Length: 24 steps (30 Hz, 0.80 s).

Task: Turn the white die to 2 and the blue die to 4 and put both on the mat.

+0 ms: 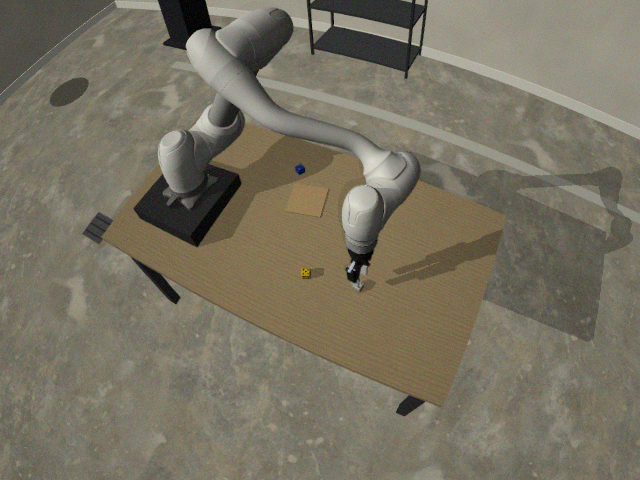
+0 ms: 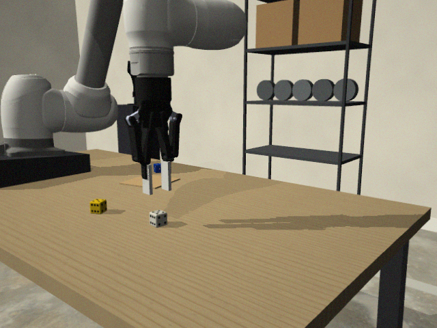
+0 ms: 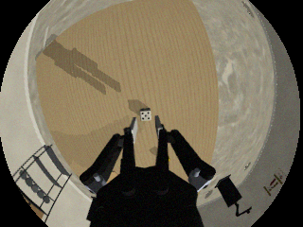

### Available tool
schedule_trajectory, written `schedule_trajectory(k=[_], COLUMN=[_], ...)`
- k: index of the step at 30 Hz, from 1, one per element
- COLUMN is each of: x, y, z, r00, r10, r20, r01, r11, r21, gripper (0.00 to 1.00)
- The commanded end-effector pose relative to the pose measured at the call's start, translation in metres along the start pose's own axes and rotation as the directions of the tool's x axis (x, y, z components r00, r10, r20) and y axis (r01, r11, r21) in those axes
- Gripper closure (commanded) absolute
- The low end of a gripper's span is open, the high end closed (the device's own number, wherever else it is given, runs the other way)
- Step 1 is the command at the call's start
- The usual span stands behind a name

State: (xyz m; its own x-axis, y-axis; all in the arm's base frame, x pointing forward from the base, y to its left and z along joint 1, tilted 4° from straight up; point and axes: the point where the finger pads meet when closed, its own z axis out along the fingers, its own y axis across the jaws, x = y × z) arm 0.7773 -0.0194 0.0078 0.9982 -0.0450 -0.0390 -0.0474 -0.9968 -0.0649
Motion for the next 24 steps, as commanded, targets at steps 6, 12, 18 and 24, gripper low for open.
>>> schedule_trajectory(k=[6,12,18,24], x=[-0.002,-0.002,-0.002,-0.002], y=[-0.001,-0.001,-0.002,-0.002], z=[0.017,0.025,0.031,0.037], r00=[1.000,1.000,1.000,1.000], r10=[-0.001,-0.001,-0.001,-0.001], r20=[0.004,0.004,0.004,0.004], r01=[0.001,0.001,0.001,0.001], r11=[1.000,1.000,1.000,1.000], r21=[-0.003,-0.003,-0.003,-0.003], gripper=[0.65,0.65,0.65,0.65])
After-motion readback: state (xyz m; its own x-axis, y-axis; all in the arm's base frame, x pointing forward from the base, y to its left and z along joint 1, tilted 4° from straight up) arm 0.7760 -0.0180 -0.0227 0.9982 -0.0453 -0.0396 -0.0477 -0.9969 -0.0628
